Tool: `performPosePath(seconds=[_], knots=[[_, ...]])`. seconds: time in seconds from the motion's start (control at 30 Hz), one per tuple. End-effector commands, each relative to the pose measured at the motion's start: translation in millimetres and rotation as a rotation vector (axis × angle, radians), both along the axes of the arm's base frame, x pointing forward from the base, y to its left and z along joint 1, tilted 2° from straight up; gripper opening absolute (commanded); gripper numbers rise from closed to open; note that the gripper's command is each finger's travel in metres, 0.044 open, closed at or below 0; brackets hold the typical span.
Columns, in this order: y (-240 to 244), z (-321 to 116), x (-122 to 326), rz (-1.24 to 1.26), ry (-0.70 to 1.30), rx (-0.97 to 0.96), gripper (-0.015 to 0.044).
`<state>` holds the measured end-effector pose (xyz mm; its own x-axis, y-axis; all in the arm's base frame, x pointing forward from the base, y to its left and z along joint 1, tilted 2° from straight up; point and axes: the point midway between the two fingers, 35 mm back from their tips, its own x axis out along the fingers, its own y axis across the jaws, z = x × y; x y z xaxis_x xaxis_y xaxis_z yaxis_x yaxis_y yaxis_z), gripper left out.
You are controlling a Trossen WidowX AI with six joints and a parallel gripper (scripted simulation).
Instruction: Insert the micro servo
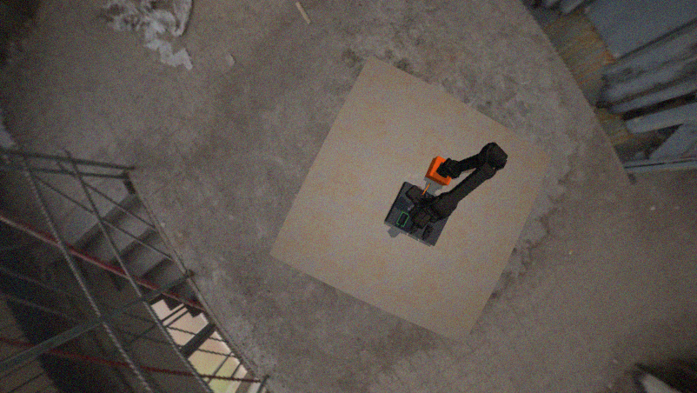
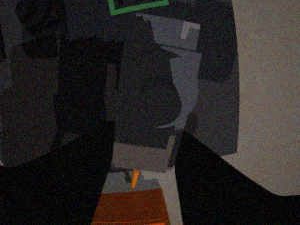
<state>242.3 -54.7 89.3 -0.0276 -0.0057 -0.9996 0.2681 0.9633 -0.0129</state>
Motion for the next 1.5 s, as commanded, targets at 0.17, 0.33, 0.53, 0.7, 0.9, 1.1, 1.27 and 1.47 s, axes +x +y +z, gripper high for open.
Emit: performPosePath(seconds=[0.17, 0.33, 0.53, 0.7, 0.9, 1.1, 1.27, 1.47], knots=[[-4.5, 3.9, 4.6, -0.079, -0.017, -0.009, 0.0000], [-4.6, 3.9, 4.6, -0.250, -0.019, -0.013, 0.0000], [-4.6, 3.9, 4.6, -0.457, -0.021, -0.017, 0.0000], [-4.6, 3.9, 4.6, -0.630, -0.022, -0.020, 0.0000], [-4.6, 3.9, 4.6, -0.838, -0.023, -0.024, 0.0000], [-4.6, 3.9, 4.6, -1.046, -0.025, -0.027, 0.0000], [-4.6, 3.9, 4.6, -1.219, -0.026, -0.031, 0.0000], [-4.6, 3.9, 4.6, -1.426, -0.027, -0.034, 0.0000]])
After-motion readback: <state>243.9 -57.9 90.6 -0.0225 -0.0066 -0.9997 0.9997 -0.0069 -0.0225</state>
